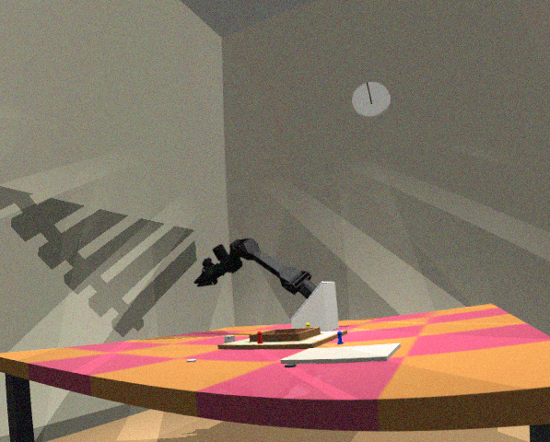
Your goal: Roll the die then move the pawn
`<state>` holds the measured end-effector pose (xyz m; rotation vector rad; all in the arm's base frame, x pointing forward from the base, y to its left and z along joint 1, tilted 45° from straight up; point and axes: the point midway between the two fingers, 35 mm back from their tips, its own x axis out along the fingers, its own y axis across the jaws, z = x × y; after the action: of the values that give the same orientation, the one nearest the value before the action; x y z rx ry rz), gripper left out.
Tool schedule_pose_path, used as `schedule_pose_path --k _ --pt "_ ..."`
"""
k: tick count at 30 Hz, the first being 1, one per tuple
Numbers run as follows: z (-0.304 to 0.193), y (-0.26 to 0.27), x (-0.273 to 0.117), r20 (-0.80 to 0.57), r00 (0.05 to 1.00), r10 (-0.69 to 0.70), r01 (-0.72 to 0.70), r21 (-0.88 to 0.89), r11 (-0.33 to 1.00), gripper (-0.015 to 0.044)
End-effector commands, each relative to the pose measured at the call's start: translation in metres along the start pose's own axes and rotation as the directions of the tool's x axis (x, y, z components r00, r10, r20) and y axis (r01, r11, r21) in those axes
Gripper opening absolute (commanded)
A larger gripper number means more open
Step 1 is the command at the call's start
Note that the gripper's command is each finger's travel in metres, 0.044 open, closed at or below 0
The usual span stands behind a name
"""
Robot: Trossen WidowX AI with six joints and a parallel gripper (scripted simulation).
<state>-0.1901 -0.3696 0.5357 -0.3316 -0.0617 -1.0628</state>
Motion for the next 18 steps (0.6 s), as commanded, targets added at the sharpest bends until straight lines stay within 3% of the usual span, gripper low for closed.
schedule_pose_path --k 1,5,12,18 --pt "0.0 0.0 0.001 0.001 1.0 0.001 -0.001 0.002 1.0 0.0374" --pt "-0.003 0.012 0.027 0.033 0.999 0.012 -0.013 0.046 0.999 0.0275" --pt "-0.016 0.068 0.107 0.083 0.996 0.036 -0.052 0.199 0.979 0.0275" --pt "-0.044 0.122 0.161 0.042 0.999 0.028 -0.039 0.306 0.951 0.0275"
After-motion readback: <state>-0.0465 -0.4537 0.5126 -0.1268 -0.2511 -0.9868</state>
